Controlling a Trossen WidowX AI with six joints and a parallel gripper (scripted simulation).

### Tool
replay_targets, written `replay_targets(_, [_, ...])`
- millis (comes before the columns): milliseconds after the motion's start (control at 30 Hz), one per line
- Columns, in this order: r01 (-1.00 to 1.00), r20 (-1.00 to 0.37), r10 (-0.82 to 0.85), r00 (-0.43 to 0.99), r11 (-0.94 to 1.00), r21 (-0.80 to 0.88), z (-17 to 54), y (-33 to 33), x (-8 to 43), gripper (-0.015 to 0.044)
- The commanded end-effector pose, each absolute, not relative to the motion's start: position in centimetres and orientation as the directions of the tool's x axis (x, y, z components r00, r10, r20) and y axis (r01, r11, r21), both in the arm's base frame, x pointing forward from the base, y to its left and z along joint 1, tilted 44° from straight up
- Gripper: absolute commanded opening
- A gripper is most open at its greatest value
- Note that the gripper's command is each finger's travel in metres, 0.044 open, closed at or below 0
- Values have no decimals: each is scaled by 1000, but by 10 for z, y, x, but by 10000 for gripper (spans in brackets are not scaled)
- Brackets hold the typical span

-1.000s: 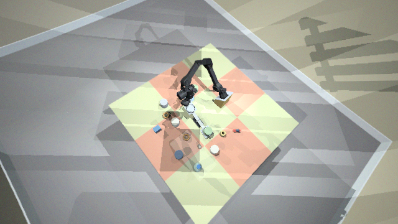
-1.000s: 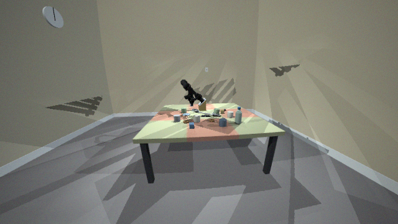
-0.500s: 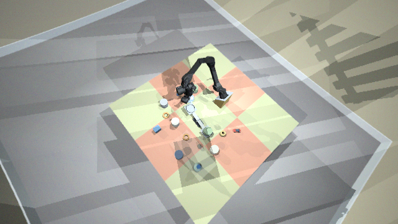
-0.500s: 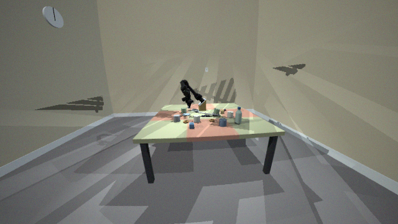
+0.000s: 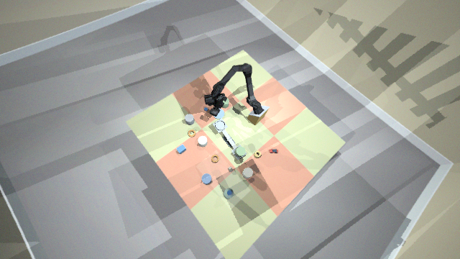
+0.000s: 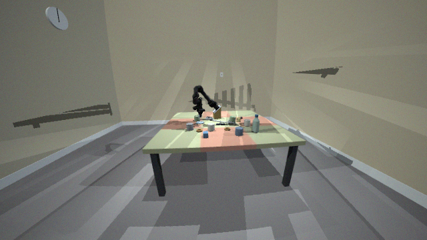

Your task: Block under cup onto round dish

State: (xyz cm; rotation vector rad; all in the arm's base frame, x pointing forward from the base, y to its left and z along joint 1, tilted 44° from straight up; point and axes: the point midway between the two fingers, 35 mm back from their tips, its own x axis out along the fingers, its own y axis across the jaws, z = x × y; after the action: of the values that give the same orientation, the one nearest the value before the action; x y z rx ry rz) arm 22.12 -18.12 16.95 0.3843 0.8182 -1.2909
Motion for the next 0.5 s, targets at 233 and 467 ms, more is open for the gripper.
replay_targets(233, [943,-714,-698,51,269,-196,163,-197,209,0])
replay_targets(467, [943,-713,-699,50,268,-196,142,-217,211,0])
